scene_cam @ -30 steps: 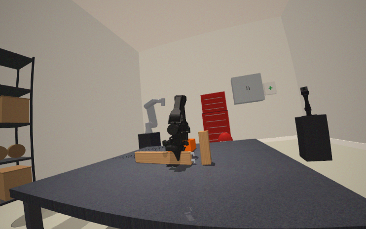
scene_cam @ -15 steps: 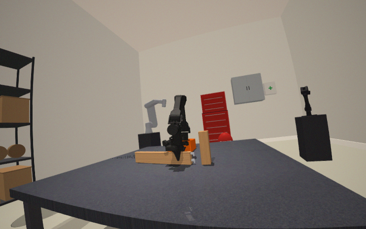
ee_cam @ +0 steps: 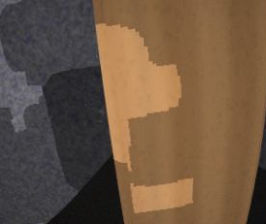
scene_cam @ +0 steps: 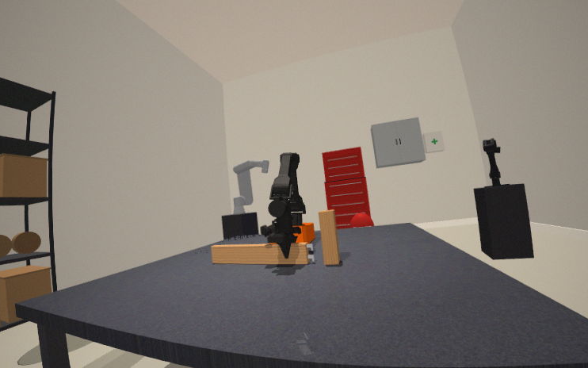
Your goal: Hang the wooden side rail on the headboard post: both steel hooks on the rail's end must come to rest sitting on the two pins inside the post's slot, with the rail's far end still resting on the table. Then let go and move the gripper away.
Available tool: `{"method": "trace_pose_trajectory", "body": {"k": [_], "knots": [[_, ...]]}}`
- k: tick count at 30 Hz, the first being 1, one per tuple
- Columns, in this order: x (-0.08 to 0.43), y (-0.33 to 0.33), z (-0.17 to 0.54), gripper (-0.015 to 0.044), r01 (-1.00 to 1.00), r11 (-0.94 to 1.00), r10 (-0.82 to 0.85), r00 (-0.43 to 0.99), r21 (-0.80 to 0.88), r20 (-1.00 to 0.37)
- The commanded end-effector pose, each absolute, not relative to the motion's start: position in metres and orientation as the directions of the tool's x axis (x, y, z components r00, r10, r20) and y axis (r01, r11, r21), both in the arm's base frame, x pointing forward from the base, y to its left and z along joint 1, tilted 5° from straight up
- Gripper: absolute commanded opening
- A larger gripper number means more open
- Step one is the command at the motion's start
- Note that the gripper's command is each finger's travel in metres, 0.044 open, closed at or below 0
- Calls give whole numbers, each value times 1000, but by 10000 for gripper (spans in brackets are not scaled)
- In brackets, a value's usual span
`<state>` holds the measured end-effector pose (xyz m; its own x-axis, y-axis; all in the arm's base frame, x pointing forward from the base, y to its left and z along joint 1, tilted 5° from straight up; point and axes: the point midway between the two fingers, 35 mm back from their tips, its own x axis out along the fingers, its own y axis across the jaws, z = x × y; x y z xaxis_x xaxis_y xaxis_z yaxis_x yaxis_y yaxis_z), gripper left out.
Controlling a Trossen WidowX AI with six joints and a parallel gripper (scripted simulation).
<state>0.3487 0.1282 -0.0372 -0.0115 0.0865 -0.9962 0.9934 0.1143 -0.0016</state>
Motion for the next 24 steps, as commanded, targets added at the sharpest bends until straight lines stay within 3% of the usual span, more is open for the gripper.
{"method": "trace_pose_trajectory", "body": {"k": [1,24], "knots": [[349,127,-37,0,986,165,81,-13,1,-997],[359,129,-37,0,983,186,81,-12,3,-997]]}}
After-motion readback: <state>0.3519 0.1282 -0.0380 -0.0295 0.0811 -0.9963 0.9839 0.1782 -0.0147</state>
